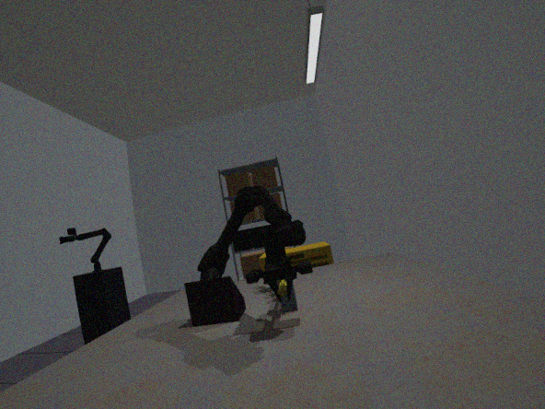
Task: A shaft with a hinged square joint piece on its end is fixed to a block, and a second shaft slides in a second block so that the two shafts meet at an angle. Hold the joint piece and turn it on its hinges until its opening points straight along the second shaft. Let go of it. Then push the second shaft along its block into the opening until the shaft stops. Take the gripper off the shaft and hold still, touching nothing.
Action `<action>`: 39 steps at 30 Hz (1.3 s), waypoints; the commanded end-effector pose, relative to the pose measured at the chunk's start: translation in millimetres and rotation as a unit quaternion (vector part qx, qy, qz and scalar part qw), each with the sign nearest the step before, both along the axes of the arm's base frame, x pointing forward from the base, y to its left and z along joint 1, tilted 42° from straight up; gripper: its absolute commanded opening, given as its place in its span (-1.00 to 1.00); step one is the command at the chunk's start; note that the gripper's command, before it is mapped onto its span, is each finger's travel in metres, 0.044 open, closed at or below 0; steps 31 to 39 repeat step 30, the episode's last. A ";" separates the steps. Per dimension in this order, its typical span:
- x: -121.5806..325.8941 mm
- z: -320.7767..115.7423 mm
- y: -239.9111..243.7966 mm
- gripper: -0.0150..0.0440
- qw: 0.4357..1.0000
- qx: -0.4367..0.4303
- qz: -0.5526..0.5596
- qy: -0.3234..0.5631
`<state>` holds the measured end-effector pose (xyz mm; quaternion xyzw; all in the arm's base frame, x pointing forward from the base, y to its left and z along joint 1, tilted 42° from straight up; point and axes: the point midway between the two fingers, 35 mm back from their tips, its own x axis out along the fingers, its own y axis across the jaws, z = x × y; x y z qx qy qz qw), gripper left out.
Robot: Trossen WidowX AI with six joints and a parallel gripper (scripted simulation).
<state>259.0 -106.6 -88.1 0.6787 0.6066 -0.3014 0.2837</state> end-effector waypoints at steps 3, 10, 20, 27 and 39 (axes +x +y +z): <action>0.1 -0.1 -0.1 0.27 1.000 0.000 0.001 0.000; 0.1 -0.1 -0.1 0.89 1.000 0.000 0.001 0.000; 0.1 -0.1 -0.1 1.00 1.000 0.000 0.001 0.000; -2.4 20.7 -17.3 1.00 1.000 0.002 -0.001 -0.001; -2.8 22.5 -18.7 1.00 1.000 0.002 -0.001 -0.001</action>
